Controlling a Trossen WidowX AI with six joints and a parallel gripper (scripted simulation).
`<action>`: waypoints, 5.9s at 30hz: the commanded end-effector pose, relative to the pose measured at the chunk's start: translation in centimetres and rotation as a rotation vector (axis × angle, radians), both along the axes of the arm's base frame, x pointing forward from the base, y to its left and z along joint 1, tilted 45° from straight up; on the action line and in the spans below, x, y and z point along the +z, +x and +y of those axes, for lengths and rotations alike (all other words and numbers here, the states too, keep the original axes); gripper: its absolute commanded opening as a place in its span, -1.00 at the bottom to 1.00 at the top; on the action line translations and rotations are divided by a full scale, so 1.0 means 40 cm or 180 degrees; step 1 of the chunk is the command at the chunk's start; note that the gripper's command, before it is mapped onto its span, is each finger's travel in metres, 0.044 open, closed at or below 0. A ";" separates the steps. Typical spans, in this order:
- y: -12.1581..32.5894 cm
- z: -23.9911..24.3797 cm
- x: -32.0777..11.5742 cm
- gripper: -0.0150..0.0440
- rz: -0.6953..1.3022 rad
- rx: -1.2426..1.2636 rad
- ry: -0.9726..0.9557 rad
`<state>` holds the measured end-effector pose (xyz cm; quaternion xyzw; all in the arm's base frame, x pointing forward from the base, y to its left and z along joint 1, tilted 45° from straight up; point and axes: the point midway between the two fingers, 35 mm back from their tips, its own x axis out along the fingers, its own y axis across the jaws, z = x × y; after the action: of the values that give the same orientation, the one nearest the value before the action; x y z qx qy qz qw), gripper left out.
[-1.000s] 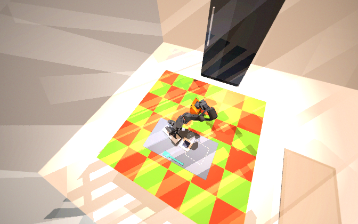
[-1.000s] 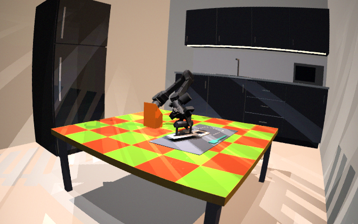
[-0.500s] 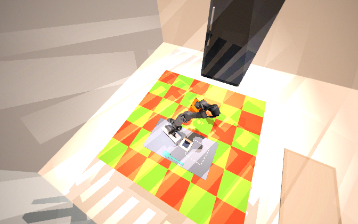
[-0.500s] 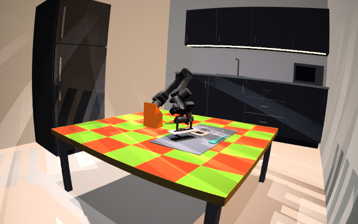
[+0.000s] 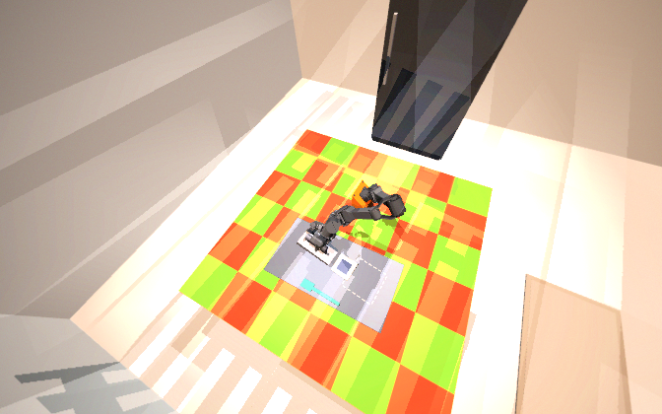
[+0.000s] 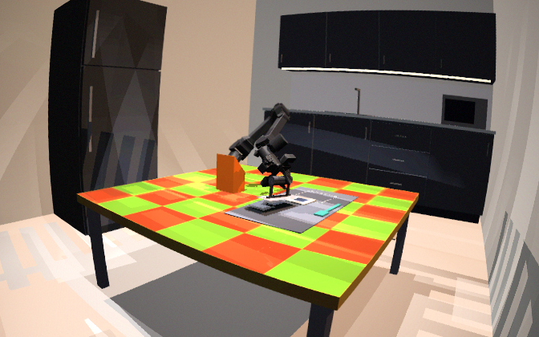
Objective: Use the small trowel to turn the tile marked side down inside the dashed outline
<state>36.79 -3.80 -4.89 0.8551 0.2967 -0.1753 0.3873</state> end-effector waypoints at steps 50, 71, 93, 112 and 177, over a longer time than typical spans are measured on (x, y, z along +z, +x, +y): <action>0.004 0.125 -0.013 -0.49 -0.0058 0.0031 -0.0045; 0.003 0.132 0.030 -0.49 -0.0077 0.0019 0.0262; 0.007 0.118 0.154 -0.49 -0.0079 0.0018 0.0289; 0.014 0.199 0.254 -0.49 -0.0080 0.0018 0.0297; 0.006 0.050 0.207 -0.49 -0.0080 0.0019 0.0283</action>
<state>36.77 -1.07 3.11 0.8719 0.3064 -0.1558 0.3488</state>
